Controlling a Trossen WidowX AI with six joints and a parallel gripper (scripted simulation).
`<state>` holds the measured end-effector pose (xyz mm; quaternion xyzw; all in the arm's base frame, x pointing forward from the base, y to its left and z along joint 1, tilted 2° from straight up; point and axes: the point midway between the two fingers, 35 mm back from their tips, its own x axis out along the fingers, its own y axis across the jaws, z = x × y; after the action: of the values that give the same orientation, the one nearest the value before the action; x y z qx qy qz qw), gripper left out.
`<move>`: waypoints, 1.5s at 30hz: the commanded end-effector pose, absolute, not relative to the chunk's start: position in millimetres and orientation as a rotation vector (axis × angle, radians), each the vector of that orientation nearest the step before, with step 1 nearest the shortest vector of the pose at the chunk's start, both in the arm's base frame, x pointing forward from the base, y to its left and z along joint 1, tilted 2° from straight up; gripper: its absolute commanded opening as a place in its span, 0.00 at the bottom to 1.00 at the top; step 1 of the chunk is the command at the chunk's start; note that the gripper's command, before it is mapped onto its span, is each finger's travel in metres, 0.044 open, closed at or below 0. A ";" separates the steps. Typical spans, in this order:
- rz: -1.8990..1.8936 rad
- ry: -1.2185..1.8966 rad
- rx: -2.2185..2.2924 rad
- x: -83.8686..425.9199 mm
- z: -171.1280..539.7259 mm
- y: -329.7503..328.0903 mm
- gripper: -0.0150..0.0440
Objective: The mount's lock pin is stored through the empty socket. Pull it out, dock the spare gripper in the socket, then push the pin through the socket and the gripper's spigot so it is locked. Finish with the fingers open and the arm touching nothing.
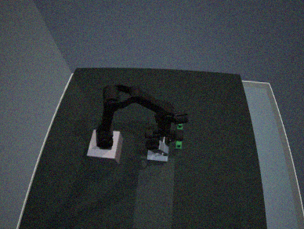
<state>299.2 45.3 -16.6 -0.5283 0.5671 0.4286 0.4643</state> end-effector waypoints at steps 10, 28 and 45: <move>1.065 1.402 -1.301 296.5 2.7 59.8 0.59; 1.085 1.417 -1.315 292.7 30.3 80.4 0.59; 1.101 1.428 -1.331 290.0 57.1 99.6 0.59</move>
<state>289.2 94.7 50.4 -0.5354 0.5741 0.4428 0.4332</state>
